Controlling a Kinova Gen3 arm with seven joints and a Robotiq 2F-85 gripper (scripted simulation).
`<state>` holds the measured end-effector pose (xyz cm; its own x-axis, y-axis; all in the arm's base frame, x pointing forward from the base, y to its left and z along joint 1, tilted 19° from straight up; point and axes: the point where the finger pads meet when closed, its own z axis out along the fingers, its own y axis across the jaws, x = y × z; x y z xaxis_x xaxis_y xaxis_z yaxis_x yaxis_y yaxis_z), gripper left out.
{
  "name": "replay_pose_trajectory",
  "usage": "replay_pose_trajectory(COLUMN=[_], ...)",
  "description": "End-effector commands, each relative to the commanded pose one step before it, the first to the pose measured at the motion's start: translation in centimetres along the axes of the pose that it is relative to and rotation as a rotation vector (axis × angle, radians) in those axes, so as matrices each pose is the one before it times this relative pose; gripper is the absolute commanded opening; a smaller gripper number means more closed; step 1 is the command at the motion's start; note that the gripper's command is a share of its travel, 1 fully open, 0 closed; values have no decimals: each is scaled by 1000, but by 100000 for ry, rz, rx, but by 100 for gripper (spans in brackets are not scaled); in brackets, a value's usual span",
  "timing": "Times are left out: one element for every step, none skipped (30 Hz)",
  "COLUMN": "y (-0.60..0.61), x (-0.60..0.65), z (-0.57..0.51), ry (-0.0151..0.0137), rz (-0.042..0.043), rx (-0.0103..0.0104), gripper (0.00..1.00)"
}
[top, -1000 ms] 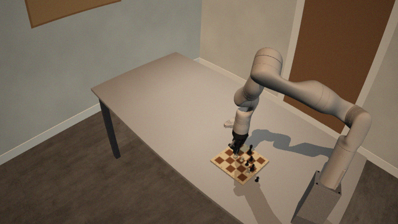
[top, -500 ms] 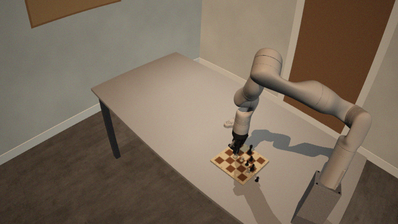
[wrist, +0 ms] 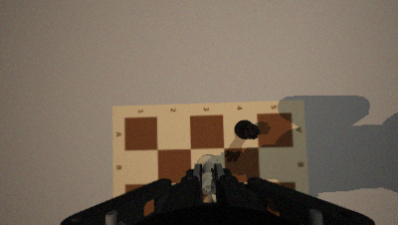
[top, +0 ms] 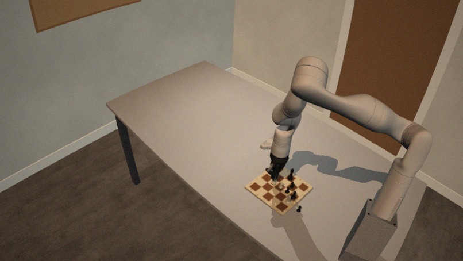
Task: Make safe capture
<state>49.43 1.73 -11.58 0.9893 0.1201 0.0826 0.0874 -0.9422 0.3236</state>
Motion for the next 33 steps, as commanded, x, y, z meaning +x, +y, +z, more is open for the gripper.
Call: replay_pose_trajectory(y=[-23, 0, 0, 0, 0, 0, 0, 0, 0, 0, 0, 0, 0, 0, 0, 0, 0, 0, 0, 0, 0, 0, 0, 0, 0, 0, 0, 0, 0, 0, 0, 0, 0], x=[69, 0, 0, 0, 0, 0, 0, 0, 0, 0, 0, 0, 0, 0, 0, 0, 0, 0, 0, 0, 0, 0, 0, 0, 0, 0, 0, 0, 0, 0, 0, 0, 0], z=[-72, 0, 0, 0, 0, 0, 0, 0, 0, 0, 0, 0, 0, 0, 0, 0, 0, 0, 0, 0, 0, 0, 0, 0, 0, 0, 0, 0, 0, 0, 0, 0, 0], ry=[157, 0, 0, 0, 0, 0, 0, 0, 0, 0, 0, 0, 0, 0, 0, 0, 0, 0, 0, 0, 0, 0, 0, 0, 0, 0, 0, 0, 0, 0, 0, 0, 0], rz=[3, 0, 0, 0, 0, 0, 0, 0, 0, 0, 0, 0, 0, 0, 0, 0, 0, 0, 0, 0, 0, 0, 0, 0, 0, 0, 0, 0, 0, 0, 0, 0, 0], rx=[62, 0, 0, 0, 0, 0, 0, 0, 0, 0, 0, 0, 0, 0, 0, 0, 0, 0, 0, 0, 0, 0, 0, 0, 0, 0, 0, 0, 0, 0, 0, 0, 0], gripper=[0, 0, 0, 0, 0, 0, 0, 0, 0, 0, 0, 0, 0, 0, 0, 0, 0, 0, 0, 0, 0, 0, 0, 0, 0, 0, 0, 0, 0, 8, 8, 8, 8])
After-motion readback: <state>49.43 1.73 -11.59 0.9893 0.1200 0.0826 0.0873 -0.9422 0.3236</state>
